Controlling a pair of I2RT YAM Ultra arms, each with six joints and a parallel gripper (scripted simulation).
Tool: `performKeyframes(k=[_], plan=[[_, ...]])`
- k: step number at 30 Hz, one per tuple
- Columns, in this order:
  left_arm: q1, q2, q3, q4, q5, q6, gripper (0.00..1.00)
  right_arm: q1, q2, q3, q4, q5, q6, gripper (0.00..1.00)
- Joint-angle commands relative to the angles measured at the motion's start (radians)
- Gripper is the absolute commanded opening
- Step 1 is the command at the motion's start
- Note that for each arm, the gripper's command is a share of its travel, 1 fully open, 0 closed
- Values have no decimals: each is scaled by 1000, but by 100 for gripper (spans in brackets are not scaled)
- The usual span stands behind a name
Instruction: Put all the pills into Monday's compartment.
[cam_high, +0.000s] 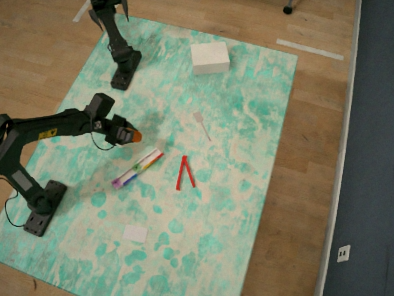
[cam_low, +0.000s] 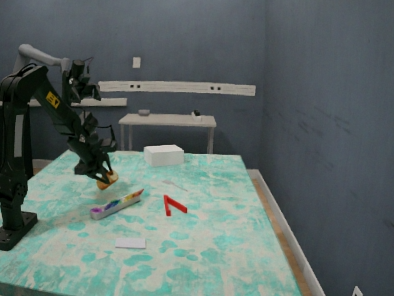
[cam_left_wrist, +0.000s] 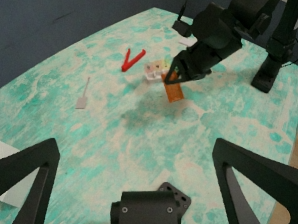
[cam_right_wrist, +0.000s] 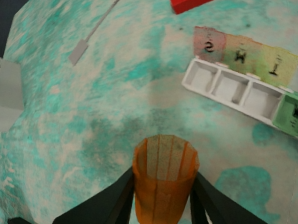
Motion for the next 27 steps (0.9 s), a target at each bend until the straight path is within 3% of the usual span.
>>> performKeyframes(k=[1, 15, 20, 23, 27], plan=[[3, 23, 8, 13, 1, 6, 100, 7, -14, 66, -135, 28, 98, 36], [3, 23, 8, 13, 1, 6, 100, 1, -3, 101, -165, 20, 100, 36], [3, 23, 8, 13, 1, 6, 100, -39, -21, 94, -143, -116, 60, 36], [3, 23, 8, 13, 1, 6, 100, -106, -34, 86, -118, -253, 33, 36], [3, 23, 8, 13, 1, 6, 100, -126, -29, 86, -132, -268, 30, 36]])
